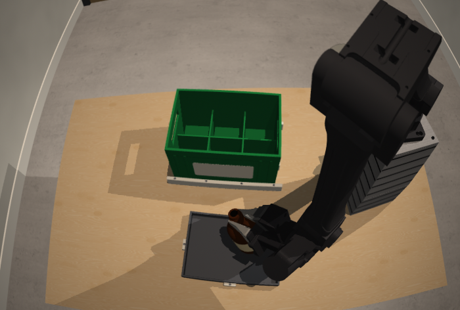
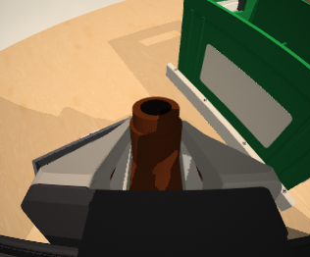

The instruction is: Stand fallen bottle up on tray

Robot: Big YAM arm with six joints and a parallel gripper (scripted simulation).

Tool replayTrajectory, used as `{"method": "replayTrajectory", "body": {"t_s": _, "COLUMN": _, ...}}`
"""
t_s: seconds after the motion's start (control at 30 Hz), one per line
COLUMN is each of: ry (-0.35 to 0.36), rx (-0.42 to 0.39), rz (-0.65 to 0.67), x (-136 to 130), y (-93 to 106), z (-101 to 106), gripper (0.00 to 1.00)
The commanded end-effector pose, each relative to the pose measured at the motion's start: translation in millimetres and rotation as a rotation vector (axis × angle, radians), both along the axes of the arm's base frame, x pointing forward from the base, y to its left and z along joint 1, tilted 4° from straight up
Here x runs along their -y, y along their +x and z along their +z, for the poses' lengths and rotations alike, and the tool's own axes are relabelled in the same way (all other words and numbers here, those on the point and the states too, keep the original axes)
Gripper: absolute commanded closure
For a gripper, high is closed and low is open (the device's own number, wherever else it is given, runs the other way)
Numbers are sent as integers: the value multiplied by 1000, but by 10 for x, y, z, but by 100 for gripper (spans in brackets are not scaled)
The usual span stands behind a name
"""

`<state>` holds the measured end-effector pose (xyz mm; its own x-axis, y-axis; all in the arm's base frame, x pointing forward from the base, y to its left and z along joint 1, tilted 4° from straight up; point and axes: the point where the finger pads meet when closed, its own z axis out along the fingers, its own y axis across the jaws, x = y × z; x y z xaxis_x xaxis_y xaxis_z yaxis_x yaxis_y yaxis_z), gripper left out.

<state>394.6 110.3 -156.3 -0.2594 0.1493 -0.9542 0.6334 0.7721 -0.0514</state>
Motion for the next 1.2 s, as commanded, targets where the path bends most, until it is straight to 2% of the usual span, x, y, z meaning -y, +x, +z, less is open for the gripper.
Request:
{"method": "replayTrajectory", "body": {"t_s": 0.0, "ry": -7, "rx": 10, "rz": -8, "x": 28, "y": 34, "z": -50, "gripper": 100}}
{"method": "replayTrajectory", "body": {"t_s": 0.6, "ry": -8, "rx": 9, "rz": -7, "x": 45, "y": 27, "z": -218, "gripper": 100}}
{"method": "replayTrajectory", "body": {"t_s": 1.17, "ry": -7, "rx": 9, "rz": -6, "x": 48, "y": 25, "z": -277, "gripper": 100}}
